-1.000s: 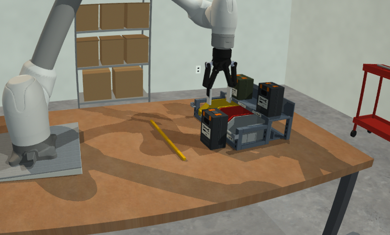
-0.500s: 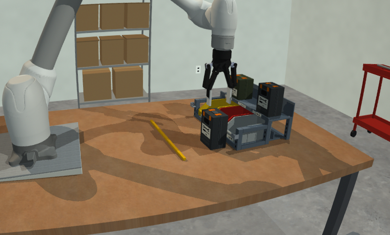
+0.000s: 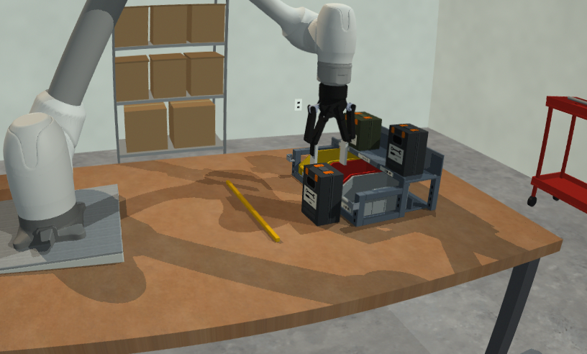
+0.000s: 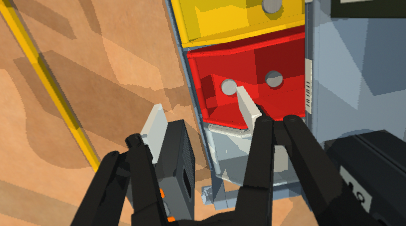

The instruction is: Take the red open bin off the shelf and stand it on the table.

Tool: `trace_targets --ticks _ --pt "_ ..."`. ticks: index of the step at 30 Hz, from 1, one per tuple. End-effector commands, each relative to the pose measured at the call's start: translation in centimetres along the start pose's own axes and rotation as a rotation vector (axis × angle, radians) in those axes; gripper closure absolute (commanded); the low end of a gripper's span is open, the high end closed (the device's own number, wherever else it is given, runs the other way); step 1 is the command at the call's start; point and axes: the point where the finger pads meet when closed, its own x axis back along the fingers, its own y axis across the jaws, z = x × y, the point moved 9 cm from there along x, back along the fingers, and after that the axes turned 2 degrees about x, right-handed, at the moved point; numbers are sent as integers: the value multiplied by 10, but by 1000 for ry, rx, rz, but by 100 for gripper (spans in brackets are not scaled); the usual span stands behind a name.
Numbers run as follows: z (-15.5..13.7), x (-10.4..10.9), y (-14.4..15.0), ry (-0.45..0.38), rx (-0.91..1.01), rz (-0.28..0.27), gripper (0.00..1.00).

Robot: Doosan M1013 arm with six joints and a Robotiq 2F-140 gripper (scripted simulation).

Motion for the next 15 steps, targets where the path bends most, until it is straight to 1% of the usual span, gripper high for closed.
trace_targets --ticks 1,4,15 --pt "0 -18 -1 0 0 0 43" --pt "0 -45 -2 0 0 0 43" --pt "0 -45 -2 0 0 0 43"
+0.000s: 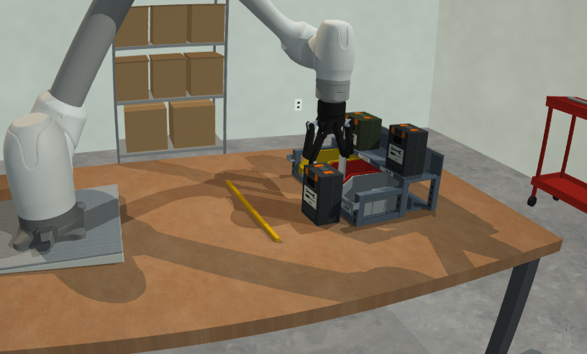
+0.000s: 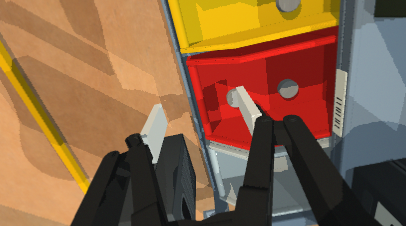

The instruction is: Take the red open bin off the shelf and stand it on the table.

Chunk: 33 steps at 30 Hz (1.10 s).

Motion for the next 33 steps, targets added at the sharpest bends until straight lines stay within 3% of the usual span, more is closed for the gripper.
trace_targets --ticks 1,33 --pt "0 0 0 0 0 0 43" --pt "0 5 0 0 0 0 43"
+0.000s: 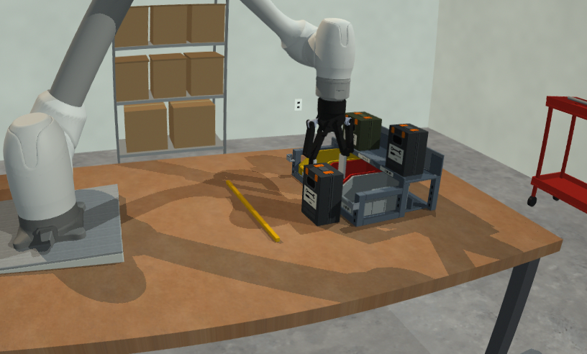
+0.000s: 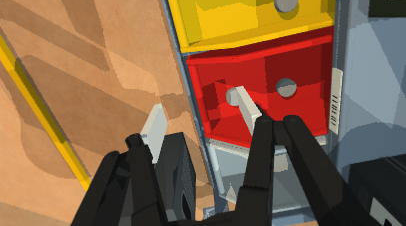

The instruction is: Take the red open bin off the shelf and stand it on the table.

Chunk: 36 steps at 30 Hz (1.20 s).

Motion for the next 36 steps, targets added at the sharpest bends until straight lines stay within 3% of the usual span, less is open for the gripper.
trace_targets --ticks 1,36 --pt "0 0 0 0 0 0 43" --pt "0 4 0 0 0 0 43"
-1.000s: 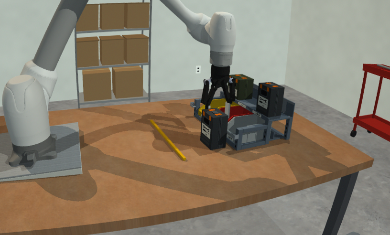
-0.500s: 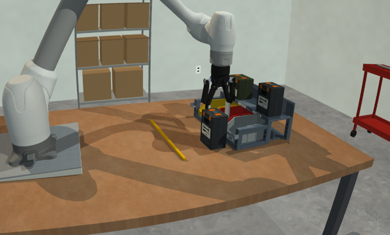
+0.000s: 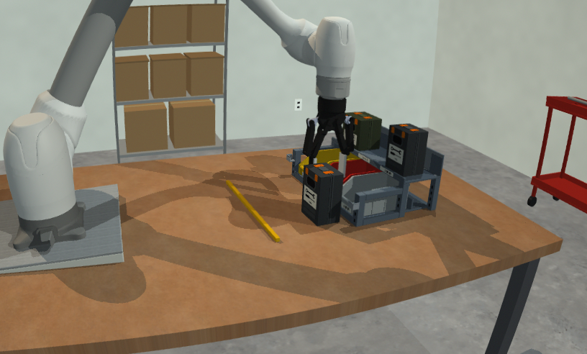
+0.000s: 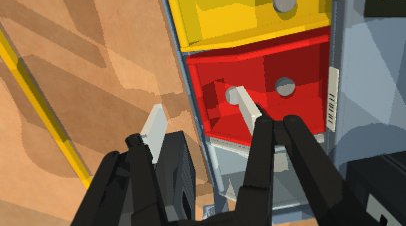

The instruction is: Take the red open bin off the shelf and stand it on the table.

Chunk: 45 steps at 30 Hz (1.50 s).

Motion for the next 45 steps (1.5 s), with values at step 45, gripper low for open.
trace_targets --ticks 45 --pt "0 -25 0 0 0 0 43"
